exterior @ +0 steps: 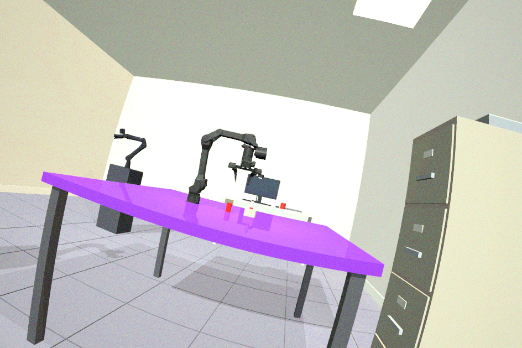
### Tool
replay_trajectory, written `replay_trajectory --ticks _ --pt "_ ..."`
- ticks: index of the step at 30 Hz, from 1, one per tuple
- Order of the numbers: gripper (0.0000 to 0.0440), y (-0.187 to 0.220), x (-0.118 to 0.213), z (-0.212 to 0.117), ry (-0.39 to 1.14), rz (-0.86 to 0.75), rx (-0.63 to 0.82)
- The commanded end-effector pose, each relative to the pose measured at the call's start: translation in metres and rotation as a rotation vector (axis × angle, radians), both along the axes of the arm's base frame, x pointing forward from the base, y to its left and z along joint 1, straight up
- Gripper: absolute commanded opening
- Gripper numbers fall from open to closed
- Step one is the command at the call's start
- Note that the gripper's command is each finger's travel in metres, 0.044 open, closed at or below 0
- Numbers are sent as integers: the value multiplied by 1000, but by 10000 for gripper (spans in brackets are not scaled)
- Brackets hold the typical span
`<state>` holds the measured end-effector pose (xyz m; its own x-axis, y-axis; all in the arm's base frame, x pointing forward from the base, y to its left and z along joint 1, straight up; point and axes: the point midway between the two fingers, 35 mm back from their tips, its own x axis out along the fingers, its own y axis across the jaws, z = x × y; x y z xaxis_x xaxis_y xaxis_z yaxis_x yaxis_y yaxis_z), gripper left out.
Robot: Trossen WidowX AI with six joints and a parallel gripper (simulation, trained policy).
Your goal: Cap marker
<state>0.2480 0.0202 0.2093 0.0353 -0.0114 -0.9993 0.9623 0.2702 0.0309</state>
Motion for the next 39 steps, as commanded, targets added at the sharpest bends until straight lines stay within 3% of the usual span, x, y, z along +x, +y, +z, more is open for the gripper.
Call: replay_trajectory --ticks 1,39 --pt "329 -2 -1 -8 40 -15 3" --pt "318 -16 -21 -75 283 -42 33"
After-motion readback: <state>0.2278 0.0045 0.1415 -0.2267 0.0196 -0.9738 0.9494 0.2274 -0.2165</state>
